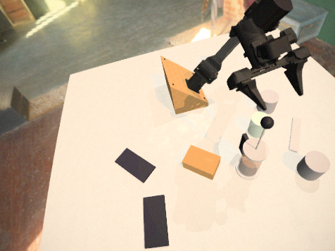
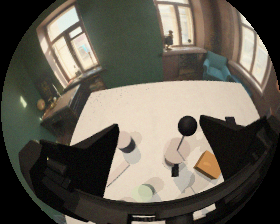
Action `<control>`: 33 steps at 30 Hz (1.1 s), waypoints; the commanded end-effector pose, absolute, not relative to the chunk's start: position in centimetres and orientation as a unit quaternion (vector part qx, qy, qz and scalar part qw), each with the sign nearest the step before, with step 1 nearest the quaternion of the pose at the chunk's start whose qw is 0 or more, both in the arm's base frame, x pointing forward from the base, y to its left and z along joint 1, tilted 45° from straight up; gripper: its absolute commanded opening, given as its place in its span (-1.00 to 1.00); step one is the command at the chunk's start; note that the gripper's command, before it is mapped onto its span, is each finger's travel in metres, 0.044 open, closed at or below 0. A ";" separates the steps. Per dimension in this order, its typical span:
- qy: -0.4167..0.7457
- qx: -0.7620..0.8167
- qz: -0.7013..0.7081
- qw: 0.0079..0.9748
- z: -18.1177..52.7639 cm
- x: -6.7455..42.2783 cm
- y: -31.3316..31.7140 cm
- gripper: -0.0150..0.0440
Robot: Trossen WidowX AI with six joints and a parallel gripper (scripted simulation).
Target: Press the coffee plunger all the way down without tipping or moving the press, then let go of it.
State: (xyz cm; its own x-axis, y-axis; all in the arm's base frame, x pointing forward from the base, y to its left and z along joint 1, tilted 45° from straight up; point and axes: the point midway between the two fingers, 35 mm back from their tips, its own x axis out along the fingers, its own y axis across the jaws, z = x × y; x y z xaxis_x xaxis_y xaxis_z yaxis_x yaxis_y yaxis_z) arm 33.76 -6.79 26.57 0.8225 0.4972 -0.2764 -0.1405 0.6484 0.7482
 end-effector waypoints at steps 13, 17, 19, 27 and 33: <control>0.207 0.328 0.233 0.892 22.1 32.9 -9.0 1.00; 0.207 0.328 0.233 0.892 22.1 32.9 -9.0 1.00; 0.207 0.328 0.233 0.892 22.0 33.0 -8.9 1.00; 0.208 0.327 0.233 0.892 21.7 33.9 -8.3 1.00; 0.208 0.327 0.233 0.892 21.5 34.7 -7.8 1.00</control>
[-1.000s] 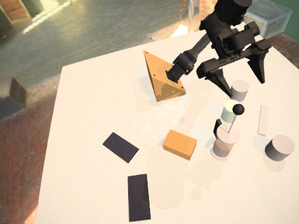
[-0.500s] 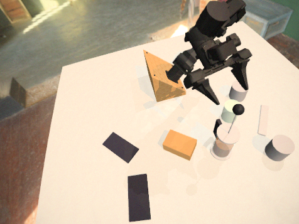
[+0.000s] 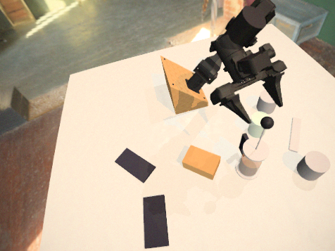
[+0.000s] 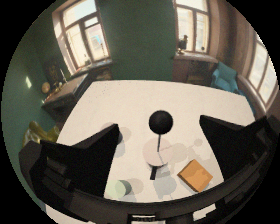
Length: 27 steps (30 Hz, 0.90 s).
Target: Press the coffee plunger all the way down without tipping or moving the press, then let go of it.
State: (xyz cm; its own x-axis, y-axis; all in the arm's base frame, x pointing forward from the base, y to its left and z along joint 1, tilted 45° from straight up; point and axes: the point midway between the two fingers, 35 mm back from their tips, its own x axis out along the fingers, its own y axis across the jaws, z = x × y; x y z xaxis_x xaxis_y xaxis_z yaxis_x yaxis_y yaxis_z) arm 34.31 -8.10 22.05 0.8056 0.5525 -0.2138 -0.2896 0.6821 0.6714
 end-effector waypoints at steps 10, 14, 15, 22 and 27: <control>0.206 0.328 0.233 0.892 21.2 35.9 -6.8 1.00; 0.205 0.328 0.233 0.892 21.2 36.0 -6.8 0.82; 0.205 0.328 0.233 0.892 21.2 36.0 -6.8 0.73; 0.205 0.328 0.233 0.892 21.2 36.0 -6.8 0.11; 0.205 0.328 0.233 0.892 21.2 36.0 -6.8 -0.07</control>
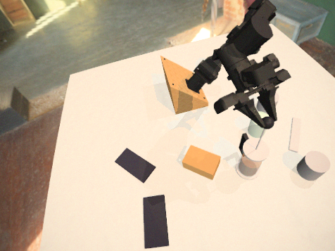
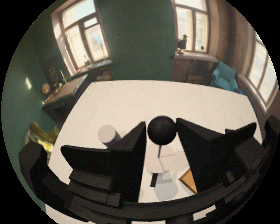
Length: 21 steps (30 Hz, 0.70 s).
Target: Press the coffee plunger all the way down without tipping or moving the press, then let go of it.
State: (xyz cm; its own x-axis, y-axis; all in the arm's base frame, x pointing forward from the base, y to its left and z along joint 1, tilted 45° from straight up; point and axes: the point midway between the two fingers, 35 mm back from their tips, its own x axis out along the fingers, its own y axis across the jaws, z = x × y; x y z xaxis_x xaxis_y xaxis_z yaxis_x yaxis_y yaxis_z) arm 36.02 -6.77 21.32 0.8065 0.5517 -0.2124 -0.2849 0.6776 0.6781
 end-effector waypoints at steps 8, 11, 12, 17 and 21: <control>0.205 0.328 0.233 0.892 21.2 36.0 -6.7 -0.07; 0.206 0.328 0.233 0.892 20.9 36.1 -6.5 -0.07; 0.206 0.328 0.233 0.892 20.8 36.1 -6.4 -0.07; 0.207 0.327 0.233 0.892 20.2 36.2 -5.9 -0.07; 0.207 0.327 0.233 0.892 19.7 36.3 -5.5 -0.07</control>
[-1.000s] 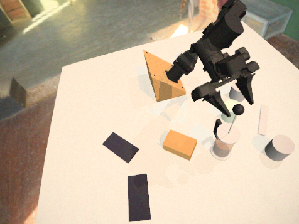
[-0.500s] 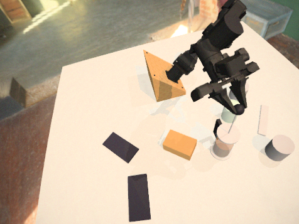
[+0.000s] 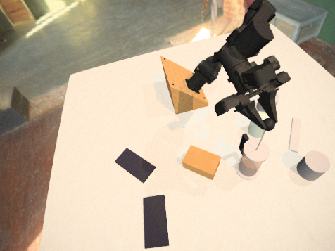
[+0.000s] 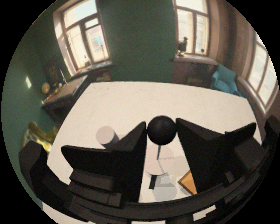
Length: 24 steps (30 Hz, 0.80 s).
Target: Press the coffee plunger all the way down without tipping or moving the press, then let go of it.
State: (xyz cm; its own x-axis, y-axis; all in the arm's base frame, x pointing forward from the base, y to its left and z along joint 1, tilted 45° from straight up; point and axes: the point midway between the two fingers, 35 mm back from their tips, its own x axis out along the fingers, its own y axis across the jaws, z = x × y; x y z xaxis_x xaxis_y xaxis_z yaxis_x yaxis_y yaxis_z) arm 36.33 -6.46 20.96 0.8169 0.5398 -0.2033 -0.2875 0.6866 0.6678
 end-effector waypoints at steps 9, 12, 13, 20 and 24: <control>0.208 0.326 0.232 0.892 18.5 36.5 -4.5 -0.07; 0.208 0.326 0.232 0.892 18.2 36.5 -4.2 -0.07; 0.208 0.326 0.232 0.892 18.1 36.5 -4.1 -0.07; 0.208 0.326 0.232 0.892 17.2 36.6 -3.3 -0.07; 0.208 0.326 0.232 0.892 16.7 36.7 -2.8 -0.07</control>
State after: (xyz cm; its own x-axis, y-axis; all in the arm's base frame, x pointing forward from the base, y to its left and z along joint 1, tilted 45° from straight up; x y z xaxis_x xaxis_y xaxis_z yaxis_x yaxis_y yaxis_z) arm 36.93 -4.43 18.92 0.8321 0.5203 -0.1920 -0.2916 0.7049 0.6466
